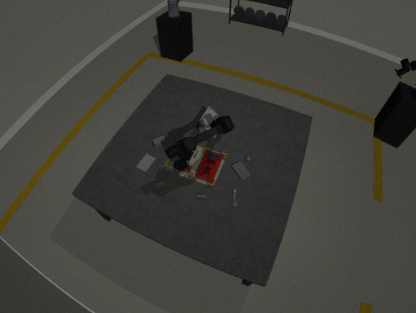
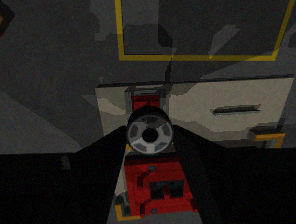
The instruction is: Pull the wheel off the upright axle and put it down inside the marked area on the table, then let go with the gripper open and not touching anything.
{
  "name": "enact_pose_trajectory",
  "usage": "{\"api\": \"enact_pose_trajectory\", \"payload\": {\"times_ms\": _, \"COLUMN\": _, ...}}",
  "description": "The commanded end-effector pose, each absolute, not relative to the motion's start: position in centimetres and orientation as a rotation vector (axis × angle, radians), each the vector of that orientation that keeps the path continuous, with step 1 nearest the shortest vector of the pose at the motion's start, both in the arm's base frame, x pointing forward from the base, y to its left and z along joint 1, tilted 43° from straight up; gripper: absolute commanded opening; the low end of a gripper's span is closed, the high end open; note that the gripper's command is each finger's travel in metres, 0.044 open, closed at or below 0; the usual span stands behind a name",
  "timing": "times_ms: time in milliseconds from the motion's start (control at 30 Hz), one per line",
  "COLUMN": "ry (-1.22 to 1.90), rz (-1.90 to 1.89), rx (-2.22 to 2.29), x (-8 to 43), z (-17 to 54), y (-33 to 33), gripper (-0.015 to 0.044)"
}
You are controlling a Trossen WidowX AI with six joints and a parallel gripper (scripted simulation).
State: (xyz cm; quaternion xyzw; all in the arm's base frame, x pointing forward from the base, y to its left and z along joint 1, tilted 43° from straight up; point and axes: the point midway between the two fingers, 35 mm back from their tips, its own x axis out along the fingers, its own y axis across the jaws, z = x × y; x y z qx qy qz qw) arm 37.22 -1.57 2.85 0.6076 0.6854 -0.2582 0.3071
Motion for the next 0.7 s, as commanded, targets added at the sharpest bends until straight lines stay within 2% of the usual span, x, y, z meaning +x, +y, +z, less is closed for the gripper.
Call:
{"api": "enact_pose_trajectory", "payload": {"times_ms": 0, "ry": 1.803, "rz": -0.678, "rx": 1.611, "x": 37.35, "z": 3.13, "y": -1.92, "gripper": 0.0}}
{"api": "enact_pose_trajectory", "payload": {"times_ms": 667, "ry": 1.801, "rz": -0.677, "rx": 1.613, "x": 37.37, "z": 3.62, "y": -2.37, "gripper": 0.0}}
